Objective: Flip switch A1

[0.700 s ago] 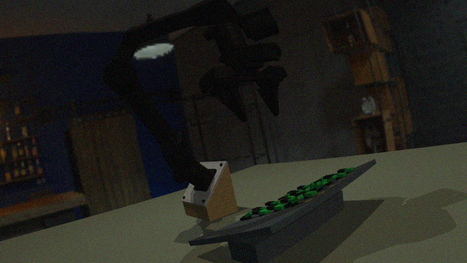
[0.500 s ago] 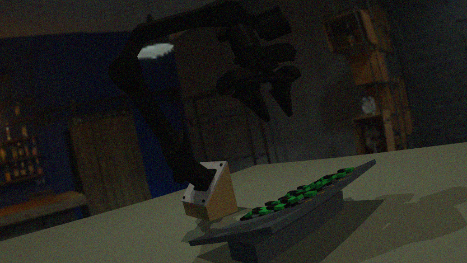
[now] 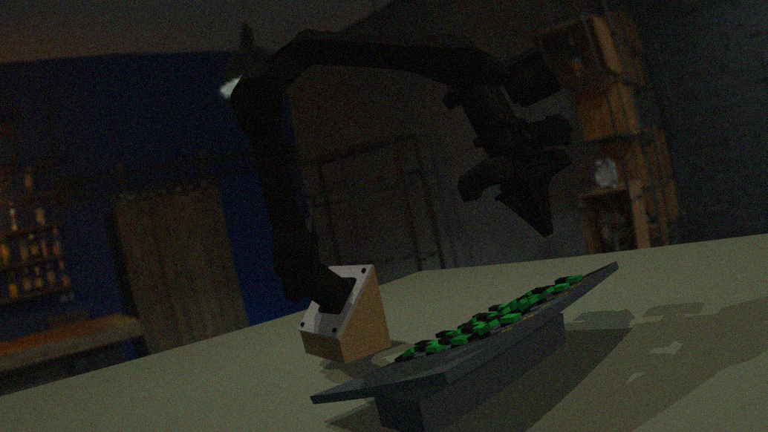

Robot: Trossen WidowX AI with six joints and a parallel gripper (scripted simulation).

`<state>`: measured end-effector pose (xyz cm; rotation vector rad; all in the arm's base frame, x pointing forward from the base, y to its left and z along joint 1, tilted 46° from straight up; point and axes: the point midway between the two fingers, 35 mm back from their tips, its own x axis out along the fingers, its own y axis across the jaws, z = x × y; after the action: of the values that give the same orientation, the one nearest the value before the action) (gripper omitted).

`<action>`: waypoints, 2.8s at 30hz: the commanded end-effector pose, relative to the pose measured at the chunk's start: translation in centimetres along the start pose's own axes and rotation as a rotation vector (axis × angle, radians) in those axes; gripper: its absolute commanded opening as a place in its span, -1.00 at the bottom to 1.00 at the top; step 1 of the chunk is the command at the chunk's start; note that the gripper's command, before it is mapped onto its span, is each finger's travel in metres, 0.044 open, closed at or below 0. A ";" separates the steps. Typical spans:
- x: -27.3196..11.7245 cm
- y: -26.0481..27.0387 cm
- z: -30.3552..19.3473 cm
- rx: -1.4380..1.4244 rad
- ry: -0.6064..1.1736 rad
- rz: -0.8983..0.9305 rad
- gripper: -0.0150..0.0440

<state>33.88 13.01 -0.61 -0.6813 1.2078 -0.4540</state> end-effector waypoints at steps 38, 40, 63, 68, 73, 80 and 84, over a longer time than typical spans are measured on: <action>5.2 -0.4 -0.4 -0.007 -0.009 -0.013 -0.49; 5.2 -0.4 -0.4 -0.007 -0.009 -0.013 -0.49; 5.5 -0.4 -0.4 -0.007 -0.009 -0.013 -0.49; 5.6 -0.4 -0.4 -0.006 -0.009 -0.013 -0.49; 5.7 -0.4 -0.4 -0.006 -0.009 -0.013 -0.49; 5.8 -0.4 -0.4 -0.006 -0.009 -0.013 -0.49; 5.8 -0.4 -0.4 -0.006 -0.009 -0.013 -0.49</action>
<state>35.24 8.87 -4.44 -0.6891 1.2002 -0.4583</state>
